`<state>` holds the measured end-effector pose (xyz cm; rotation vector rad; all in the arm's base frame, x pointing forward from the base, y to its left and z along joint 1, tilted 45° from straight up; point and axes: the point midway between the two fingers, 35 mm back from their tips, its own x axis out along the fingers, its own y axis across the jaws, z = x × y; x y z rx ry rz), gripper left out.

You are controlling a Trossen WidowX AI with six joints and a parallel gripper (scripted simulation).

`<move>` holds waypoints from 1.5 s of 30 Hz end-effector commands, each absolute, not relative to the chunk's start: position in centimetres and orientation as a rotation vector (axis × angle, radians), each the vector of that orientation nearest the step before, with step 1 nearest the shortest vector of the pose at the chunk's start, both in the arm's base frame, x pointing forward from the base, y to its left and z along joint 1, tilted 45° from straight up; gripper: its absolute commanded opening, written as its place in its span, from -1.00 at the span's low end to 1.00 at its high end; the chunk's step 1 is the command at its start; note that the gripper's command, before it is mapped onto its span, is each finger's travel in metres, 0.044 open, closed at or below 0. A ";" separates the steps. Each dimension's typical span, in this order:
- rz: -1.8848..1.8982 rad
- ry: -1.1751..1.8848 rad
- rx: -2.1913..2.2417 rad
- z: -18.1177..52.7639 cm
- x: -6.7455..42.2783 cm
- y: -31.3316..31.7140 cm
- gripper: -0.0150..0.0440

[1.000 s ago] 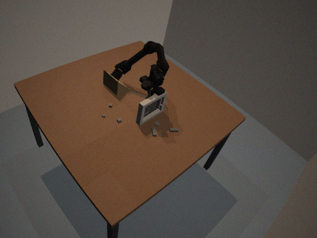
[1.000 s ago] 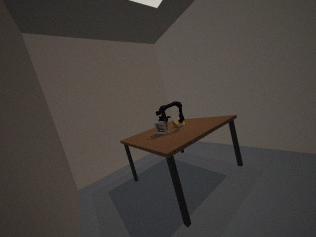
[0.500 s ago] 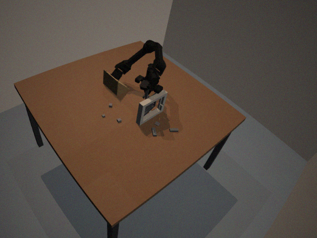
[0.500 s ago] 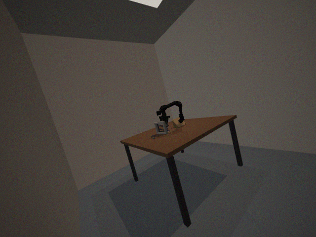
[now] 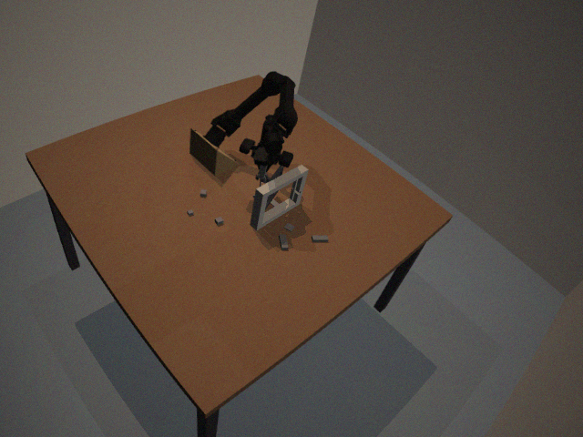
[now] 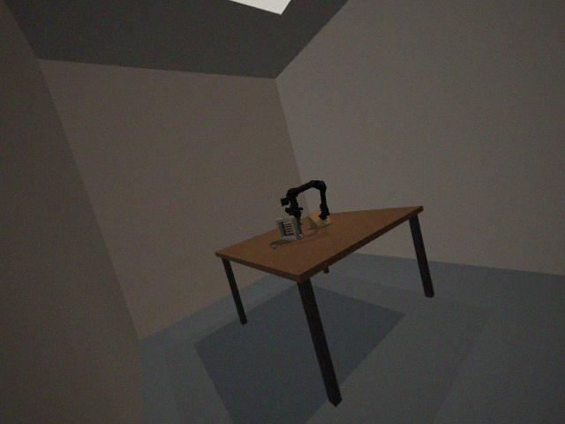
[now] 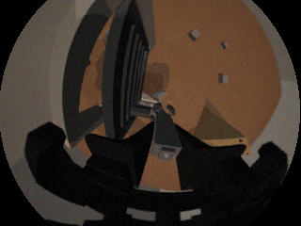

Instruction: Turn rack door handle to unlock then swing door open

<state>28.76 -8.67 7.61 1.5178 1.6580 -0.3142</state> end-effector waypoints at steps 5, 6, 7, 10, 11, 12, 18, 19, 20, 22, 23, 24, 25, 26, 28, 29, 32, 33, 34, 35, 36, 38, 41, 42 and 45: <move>-0.181 1.632 1.398 6.8 27.7 -9.3 -0.44; -0.168 1.630 1.386 6.7 27.5 -9.4 -0.44; -0.156 1.629 1.375 6.6 27.4 -9.5 -0.44; -0.120 1.623 1.342 6.3 27.0 -9.8 -0.44; -0.108 1.621 1.331 6.2 26.8 -9.9 -0.44; -0.096 1.619 1.319 6.1 26.7 -10.0 -0.44; -0.021 1.604 1.248 5.3 25.8 -10.7 -0.44; -0.009 1.602 1.236 5.1 25.7 -10.8 -0.44; 0.003 1.599 1.224 5.0 25.6 -10.9 -0.44; 0.027 1.594 1.201 4.7 25.4 -11.2 -0.44; 0.039 1.591 1.189 4.6 25.2 -11.3 -0.44; 0.050 1.588 1.178 4.5 25.1 -11.4 -0.44; 0.062 1.585 1.166 4.3 25.0 -11.5 -0.44; 0.074 1.582 1.154 4.2 24.9 -11.7 -0.44; 0.097 1.576 1.131 3.9 24.7 -11.9 -0.44; 0.108 1.573 1.119 3.8 24.6 -12.1 -0.44; 0.143 1.564 1.084 3.3 24.3 -12.5 -0.44; 0.154 1.560 1.073 3.2 24.2 -12.6 -0.44; 0.165 1.557 1.061 3.1 24.2 -12.7 -0.44; 0.177 1.553 1.049 2.9 24.1 -12.9 -0.44; 0.188 1.550 1.037 2.8 24.0 -13.0 -0.44; 0.210 1.543 1.014 2.5 23.9 -13.3 -0.44; 0.247 1.530 0.974 2.0 23.6 -13.8 -0.44; 0.259 1.526 0.961 1.8 23.6 -14.0 -0.44; 0.294 1.514 0.923 1.4 23.4 -14.4 -0.44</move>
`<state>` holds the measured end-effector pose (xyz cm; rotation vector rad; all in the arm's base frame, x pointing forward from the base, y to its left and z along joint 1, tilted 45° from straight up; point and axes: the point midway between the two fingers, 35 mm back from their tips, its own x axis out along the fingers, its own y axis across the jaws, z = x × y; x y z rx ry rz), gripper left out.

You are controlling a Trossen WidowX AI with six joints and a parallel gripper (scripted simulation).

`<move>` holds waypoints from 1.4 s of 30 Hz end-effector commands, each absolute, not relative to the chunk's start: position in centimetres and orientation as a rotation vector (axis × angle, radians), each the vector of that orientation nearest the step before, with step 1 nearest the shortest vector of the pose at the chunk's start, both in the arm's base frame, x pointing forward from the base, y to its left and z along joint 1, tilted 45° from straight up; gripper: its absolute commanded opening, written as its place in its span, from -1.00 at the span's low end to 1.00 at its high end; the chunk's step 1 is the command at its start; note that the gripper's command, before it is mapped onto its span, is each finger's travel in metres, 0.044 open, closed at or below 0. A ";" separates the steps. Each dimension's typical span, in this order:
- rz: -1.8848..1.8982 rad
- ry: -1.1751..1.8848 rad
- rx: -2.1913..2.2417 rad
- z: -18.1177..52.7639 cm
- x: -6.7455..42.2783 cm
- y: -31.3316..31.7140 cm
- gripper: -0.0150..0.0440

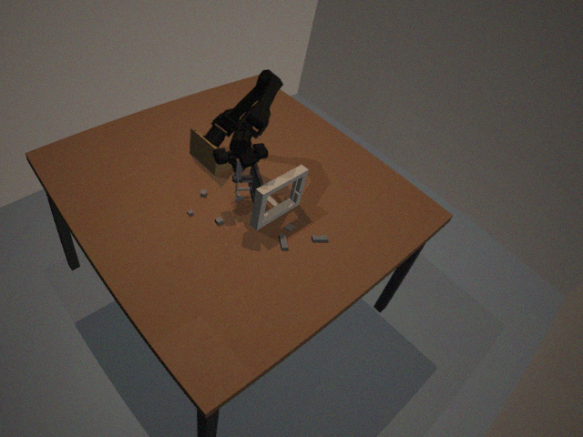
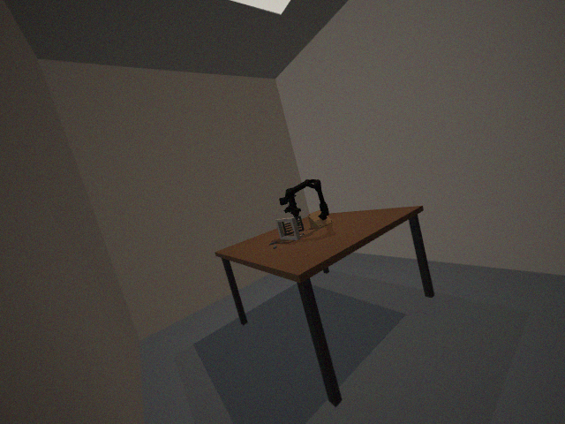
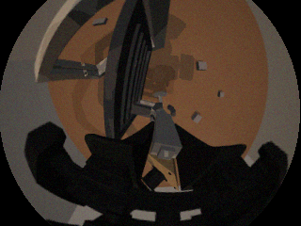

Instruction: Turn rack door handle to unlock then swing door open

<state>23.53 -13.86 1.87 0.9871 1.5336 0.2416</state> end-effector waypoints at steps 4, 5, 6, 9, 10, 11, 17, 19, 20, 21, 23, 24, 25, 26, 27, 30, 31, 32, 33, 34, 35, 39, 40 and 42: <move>0.340 1.496 0.873 0.7 23.2 -15.1 -0.44; 0.351 1.492 0.860 0.6 23.2 -15.2 -0.44; 0.362 1.487 0.848 0.4 23.2 -15.4 -0.44; 0.395 1.473 0.810 -0.1 23.1 -15.9 -0.44; 0.406 1.468 0.797 -0.2 23.1 -16.1 -0.44; 0.417 1.463 0.785 -0.4 23.1 -16.2 -0.44; 0.491 1.429 0.698 -1.4 23.1 -17.3 -0.44; 0.514 1.417 0.670 -1.8 23.1 -17.7 -0.44; 0.526 1.411 0.656 -2.0 23.1 -17.9 -0.44; 0.537 1.405 0.643 -2.1 23.2 -18.1 -0.44; 0.560 1.393 0.615 -2.5 23.2 -18.4 -0.44; 0.571 1.387 0.601 -2.6 23.3 -18.6 -0.44; 0.583 1.381 0.587 -2.8 23.3 -18.8 -0.44; 0.594 1.374 0.572 -2.9 23.4 -19.0 -0.44; 0.606 1.368 0.558 -3.1 23.4 -19.2 -0.44; 0.632 1.353 0.526 -3.5 23.6 -19.6 -0.44; 0.633 1.352 0.524 -3.5 23.6 -19.6 -0.44; 0.633 1.352 0.524 -3.5 23.6 -19.6 -0.44; 0.633 1.352 0.524 -3.5 23.6 -19.6 -0.44; 0.633 1.352 0.524 -3.5 23.6 -19.6 -0.44; 0.633 1.352 0.524 -3.5 23.6 -19.6 -0.44; 0.633 1.352 0.524 -3.5 23.6 -19.6 -0.44; 0.633 1.352 0.524 -3.5 23.6 -19.6 -0.44; 0.633 1.352 0.524 -3.5 23.6 -19.6 -0.44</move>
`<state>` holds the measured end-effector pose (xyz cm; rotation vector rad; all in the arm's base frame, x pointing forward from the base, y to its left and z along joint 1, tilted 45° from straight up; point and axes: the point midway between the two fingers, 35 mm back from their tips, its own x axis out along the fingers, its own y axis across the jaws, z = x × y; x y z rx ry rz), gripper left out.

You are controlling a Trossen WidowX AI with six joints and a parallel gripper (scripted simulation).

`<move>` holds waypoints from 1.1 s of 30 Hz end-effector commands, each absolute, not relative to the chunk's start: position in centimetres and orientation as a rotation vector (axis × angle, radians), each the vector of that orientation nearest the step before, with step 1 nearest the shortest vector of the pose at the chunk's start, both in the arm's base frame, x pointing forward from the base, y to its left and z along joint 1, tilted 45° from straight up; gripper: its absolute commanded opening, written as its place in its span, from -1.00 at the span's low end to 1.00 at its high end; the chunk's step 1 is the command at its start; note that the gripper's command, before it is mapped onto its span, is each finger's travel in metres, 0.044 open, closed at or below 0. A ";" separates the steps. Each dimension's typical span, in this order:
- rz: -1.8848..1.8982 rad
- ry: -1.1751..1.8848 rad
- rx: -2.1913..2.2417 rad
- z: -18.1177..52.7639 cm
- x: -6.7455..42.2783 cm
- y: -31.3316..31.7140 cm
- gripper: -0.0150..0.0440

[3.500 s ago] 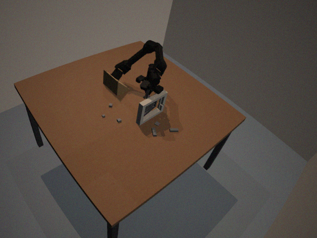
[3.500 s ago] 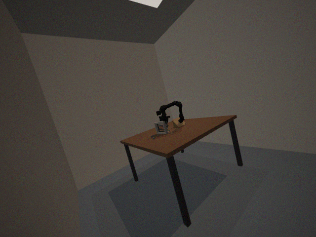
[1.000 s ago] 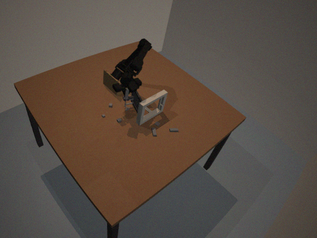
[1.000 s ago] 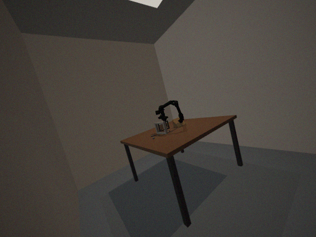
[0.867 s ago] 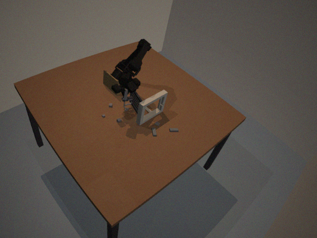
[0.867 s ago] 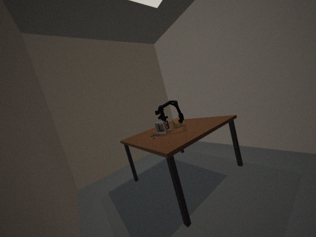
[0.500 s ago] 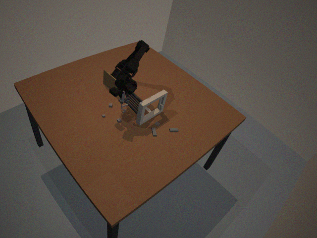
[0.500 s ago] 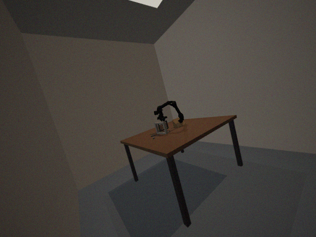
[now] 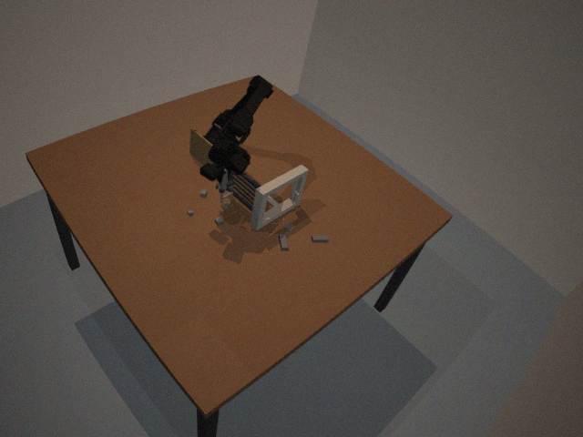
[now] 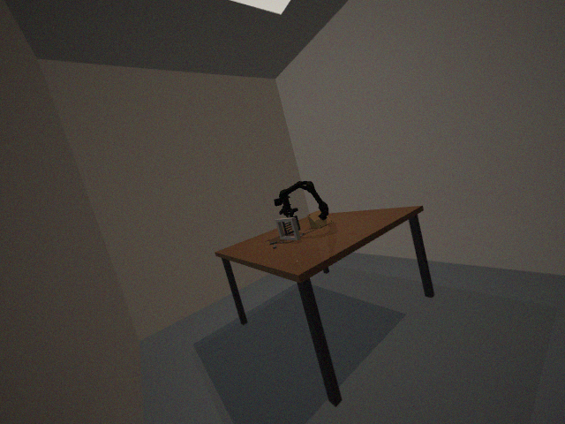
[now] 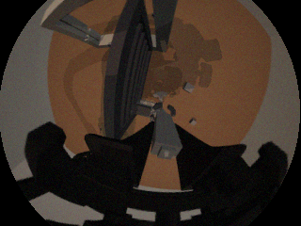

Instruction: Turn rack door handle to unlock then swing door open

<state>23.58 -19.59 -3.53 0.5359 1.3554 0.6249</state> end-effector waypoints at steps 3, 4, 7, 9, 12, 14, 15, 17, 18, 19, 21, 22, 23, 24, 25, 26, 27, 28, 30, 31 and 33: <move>0.633 1.352 0.524 -3.5 23.6 -19.6 -0.44; 0.633 1.352 0.524 -3.5 23.6 -19.6 -0.44; 0.633 1.352 0.524 -3.5 23.6 -19.6 -0.17; 0.633 1.352 0.524 -3.5 23.6 -19.6 0.01; 0.633 1.352 0.524 -3.5 23.6 -19.6 0.28; 0.633 1.352 0.524 -3.5 23.6 -19.6 0.45; 0.633 1.352 0.524 -3.5 23.6 -19.6 0.49; 0.633 1.352 0.524 -3.5 23.6 -19.7 0.49; 0.633 1.352 0.524 -3.4 23.6 -19.8 0.49; 0.633 1.352 0.524 -3.3 23.6 -19.9 0.49; 0.633 1.352 0.524 -3.2 23.6 -20.1 0.49; 0.633 1.352 0.524 -3.1 23.6 -20.2 0.49; 0.632 1.352 0.524 -3.0 23.6 -20.3 0.49; 0.632 1.353 0.524 -2.9 23.6 -20.3 0.49; 0.632 1.353 0.524 -2.8 23.6 -20.4 0.49; 0.632 1.353 0.524 -2.7 23.6 -20.5 0.49; 0.632 1.353 0.524 -2.7 23.6 -20.6 0.49; 0.632 1.353 0.524 -2.6 23.6 -20.7 0.49; 0.631 1.353 0.524 -2.4 23.5 -20.9 0.49; 0.631 1.353 0.524 -2.3 23.5 -21.0 0.49; 0.631 1.353 0.524 -2.1 23.5 -21.2 0.49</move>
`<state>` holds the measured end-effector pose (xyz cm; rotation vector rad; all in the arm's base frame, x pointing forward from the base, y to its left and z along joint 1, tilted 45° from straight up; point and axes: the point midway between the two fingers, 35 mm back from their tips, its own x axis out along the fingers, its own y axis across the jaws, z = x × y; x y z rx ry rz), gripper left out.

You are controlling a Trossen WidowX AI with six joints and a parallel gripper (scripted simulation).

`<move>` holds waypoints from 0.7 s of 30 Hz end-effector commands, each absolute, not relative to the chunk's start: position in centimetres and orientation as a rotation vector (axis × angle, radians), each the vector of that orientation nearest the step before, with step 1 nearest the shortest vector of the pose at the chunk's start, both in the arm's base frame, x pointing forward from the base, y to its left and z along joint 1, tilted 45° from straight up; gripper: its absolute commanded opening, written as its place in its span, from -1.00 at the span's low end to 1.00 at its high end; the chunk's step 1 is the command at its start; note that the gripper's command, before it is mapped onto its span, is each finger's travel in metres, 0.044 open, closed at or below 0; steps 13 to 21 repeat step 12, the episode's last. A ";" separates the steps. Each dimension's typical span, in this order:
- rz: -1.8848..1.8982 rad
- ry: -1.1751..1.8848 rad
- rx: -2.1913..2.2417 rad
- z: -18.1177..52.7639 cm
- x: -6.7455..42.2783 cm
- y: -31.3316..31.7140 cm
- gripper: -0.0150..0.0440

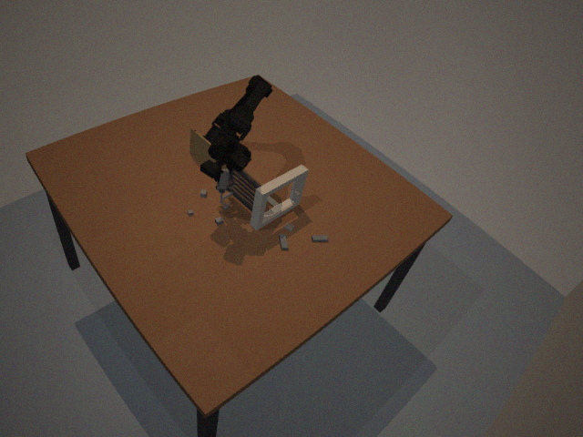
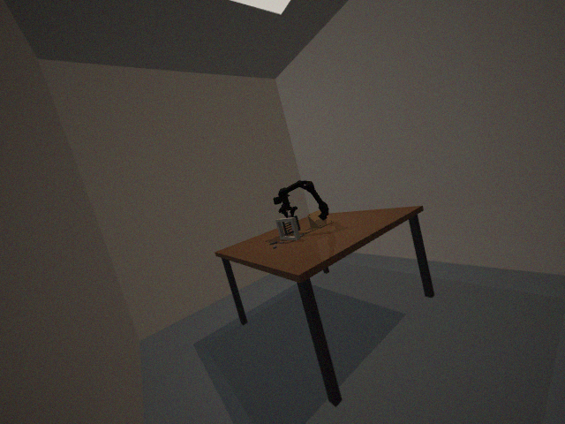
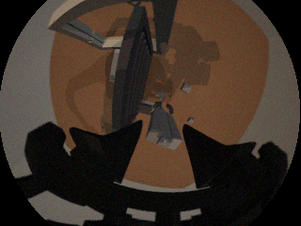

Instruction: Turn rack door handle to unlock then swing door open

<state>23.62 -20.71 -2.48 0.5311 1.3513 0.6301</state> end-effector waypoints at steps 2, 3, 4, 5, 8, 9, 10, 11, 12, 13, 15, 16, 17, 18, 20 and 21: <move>0.631 1.353 0.524 -2.0 23.5 -21.3 0.49; 0.631 1.353 0.524 -1.9 23.5 -21.4 0.49; 0.631 1.353 0.524 -1.8 23.5 -21.5 0.49; 0.631 1.353 0.523 -1.7 23.5 -21.6 0.49; 0.631 1.353 0.523 -1.5 23.4 -21.9 0.49; 0.631 1.353 0.523 -1.4 23.4 -22.0 0.49; 0.631 1.353 0.523 -1.3 23.4 -22.0 0.49; 0.631 1.353 0.523 -1.2 23.4 -22.1 0.49; 0.631 1.353 0.523 -1.1 23.4 -22.2 0.49; 0.631 1.353 0.523 -1.1 23.4 -22.2 0.49; 0.631 1.353 0.523 -1.1 23.4 -22.2 0.49; 0.631 1.353 0.523 -1.1 23.4 -22.2 0.49; 0.631 1.353 0.523 -1.1 23.4 -22.2 0.49; 0.631 1.353 0.523 -1.1 23.4 -22.2 0.49; 0.631 1.353 0.523 -1.1 23.4 -22.2 0.49; 0.631 1.353 0.523 -1.1 23.4 -22.2 0.49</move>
